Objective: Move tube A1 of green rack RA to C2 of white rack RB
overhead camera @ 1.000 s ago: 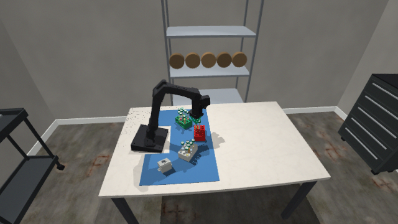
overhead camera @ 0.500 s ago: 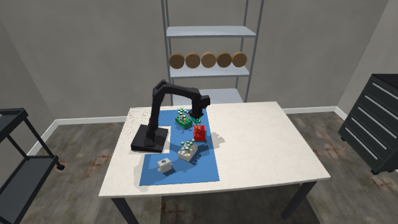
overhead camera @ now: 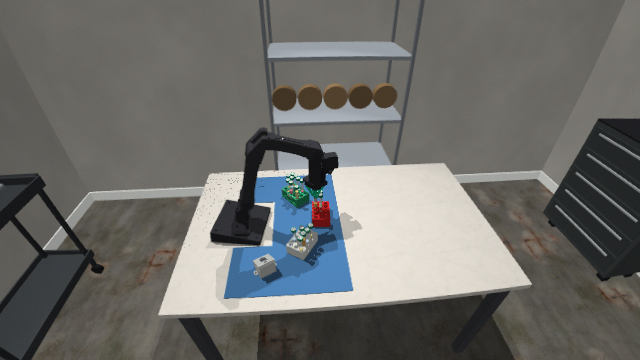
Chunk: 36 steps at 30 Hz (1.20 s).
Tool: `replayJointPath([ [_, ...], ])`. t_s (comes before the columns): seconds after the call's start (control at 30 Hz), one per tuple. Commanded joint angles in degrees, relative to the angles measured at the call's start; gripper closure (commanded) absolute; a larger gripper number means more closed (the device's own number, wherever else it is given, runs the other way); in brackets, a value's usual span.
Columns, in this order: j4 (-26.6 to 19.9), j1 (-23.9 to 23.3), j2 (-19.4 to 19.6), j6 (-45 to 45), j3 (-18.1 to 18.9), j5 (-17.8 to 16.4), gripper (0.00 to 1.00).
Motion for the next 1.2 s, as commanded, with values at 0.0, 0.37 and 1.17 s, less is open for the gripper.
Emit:
replayJointPath([
  [0.0,-0.68,0.1,-0.6,0.05,1.1,-0.06,1.0],
  [0.37,-2.88,0.19,-0.91,0.14,2.99,-0.04,1.0],
  [1.17,-7.34,0.38,-1.26,0.32,7.09,-0.01,1.0],
])
